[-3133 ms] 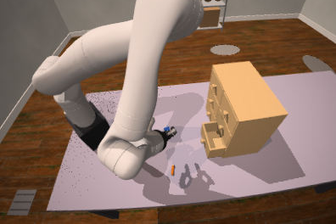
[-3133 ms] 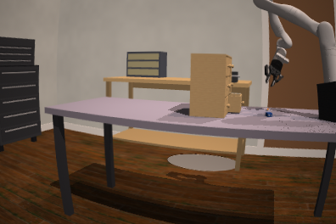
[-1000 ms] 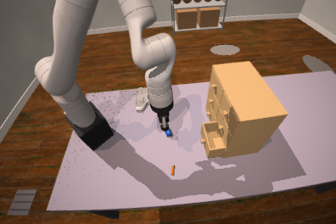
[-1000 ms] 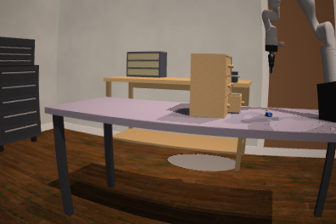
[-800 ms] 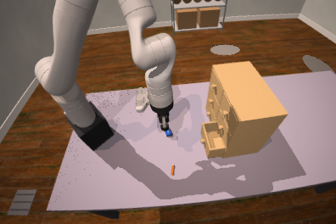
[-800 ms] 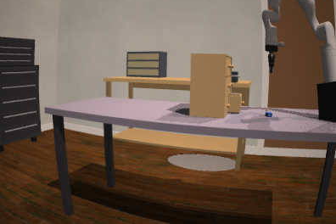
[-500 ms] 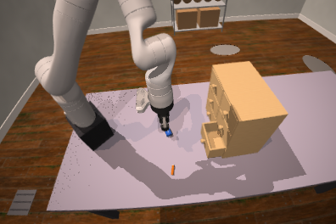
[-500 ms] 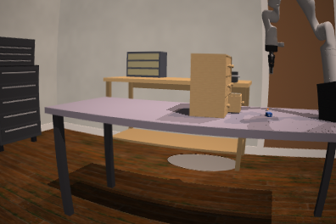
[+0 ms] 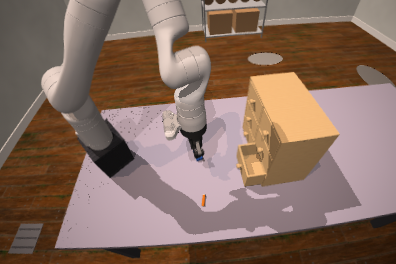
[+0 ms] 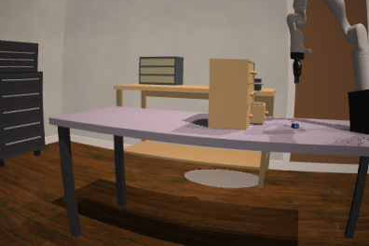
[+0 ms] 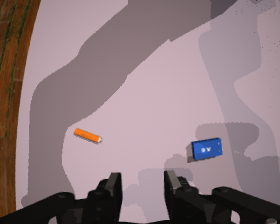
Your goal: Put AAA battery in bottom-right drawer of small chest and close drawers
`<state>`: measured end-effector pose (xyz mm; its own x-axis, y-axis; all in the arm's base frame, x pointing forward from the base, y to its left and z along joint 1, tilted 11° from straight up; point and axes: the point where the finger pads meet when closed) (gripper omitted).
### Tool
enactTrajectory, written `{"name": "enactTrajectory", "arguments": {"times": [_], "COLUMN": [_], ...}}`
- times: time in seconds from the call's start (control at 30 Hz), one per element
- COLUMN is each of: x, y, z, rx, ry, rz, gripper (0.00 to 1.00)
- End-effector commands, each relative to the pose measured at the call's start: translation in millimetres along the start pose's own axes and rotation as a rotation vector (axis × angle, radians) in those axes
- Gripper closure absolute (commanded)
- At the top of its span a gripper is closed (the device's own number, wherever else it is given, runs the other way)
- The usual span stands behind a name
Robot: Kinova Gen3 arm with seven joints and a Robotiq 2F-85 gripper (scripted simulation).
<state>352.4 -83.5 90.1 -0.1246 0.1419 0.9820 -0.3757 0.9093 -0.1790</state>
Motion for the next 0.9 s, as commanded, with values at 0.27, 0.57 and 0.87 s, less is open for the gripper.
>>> {"name": "enactTrajectory", "arguments": {"times": [0.27,0.57,0.87], "x": [-26.7,-49.4,-76.6], "y": [-23,-37,-52], "z": [8,12,17], "rx": [0.196,0.385,0.615], "ry": [0.023,0.033,0.036], "rz": [0.006,0.003,-0.005], "gripper": [0.67,0.67,0.67]}}
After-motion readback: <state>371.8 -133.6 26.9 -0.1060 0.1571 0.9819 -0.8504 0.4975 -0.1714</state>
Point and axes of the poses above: the point where the finger pads meet when closed, its own x axis back along the fingers, its own y axis across the jaws, z = x × y, and after that the axes turned 11 degrees about x, right-handed
